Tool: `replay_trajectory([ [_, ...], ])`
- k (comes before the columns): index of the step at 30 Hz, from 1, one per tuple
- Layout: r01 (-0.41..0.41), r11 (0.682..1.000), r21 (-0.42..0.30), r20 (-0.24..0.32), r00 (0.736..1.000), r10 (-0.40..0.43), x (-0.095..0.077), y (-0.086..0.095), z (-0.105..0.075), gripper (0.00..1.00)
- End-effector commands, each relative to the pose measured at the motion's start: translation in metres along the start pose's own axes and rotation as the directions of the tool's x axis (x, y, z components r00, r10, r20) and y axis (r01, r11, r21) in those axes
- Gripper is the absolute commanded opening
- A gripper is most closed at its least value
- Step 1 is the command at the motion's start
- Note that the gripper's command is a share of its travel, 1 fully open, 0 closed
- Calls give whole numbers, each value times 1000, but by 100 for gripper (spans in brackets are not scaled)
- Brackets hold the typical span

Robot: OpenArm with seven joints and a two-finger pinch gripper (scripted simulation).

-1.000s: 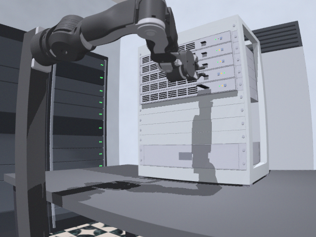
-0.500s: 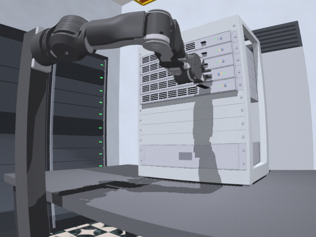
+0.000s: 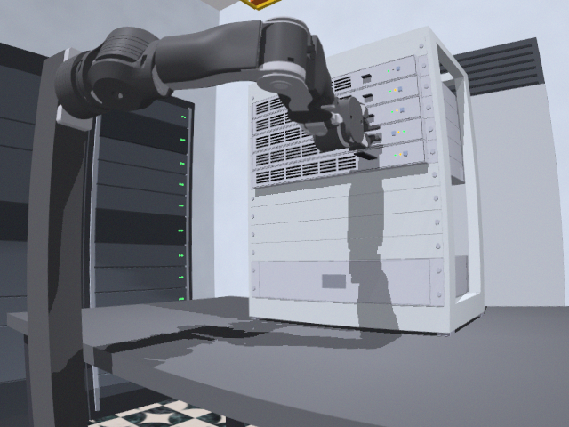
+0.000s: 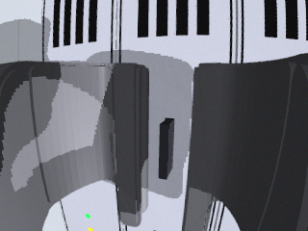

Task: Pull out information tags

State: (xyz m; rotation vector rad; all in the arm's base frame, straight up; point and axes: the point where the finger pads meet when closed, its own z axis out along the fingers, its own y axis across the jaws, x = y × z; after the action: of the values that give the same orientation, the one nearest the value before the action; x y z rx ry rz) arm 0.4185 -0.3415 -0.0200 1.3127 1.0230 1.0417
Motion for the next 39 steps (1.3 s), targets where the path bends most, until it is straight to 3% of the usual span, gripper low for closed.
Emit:
replay_trajectory([
  [1,-1,1000,-1,-4,1000,1,1,2,0,10],
  [39,-1,1000,-2,-4,1000,1,-2,-2,-1,10],
])
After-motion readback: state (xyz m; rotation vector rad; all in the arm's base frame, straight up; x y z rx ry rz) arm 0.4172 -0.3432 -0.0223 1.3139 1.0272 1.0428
